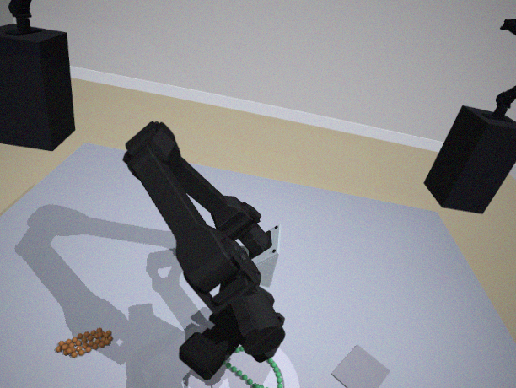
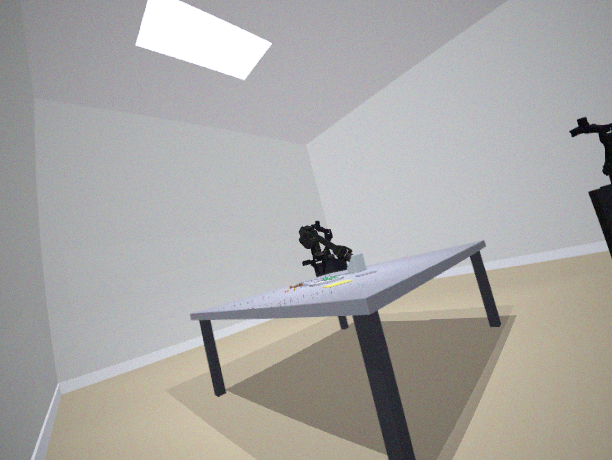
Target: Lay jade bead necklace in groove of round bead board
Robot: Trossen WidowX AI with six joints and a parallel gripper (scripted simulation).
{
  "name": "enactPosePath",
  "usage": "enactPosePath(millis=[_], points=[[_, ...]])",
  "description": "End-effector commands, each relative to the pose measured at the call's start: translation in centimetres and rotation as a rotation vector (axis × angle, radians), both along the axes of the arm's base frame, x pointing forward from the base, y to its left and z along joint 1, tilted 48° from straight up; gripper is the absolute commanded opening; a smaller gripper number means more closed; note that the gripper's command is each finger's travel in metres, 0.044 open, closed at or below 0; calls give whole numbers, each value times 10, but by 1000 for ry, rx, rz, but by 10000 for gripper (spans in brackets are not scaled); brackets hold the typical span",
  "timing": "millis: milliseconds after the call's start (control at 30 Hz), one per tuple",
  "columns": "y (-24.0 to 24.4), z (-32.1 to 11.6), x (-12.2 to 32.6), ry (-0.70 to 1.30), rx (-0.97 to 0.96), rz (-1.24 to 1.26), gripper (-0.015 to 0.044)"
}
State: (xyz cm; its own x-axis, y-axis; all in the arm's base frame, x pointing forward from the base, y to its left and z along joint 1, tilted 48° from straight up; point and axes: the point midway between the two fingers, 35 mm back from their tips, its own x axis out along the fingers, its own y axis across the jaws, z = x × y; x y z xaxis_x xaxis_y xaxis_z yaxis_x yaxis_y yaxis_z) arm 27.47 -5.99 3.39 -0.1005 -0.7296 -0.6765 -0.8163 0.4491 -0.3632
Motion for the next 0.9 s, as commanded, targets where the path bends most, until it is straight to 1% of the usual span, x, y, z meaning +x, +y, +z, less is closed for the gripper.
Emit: enactPosePath(millis=[0,733,867], points=[[0,-1,1,-3,0,4,120],[-22,-22,-4,6,-3,3,120],[-21,-20,-3,1,1,-3,15]])
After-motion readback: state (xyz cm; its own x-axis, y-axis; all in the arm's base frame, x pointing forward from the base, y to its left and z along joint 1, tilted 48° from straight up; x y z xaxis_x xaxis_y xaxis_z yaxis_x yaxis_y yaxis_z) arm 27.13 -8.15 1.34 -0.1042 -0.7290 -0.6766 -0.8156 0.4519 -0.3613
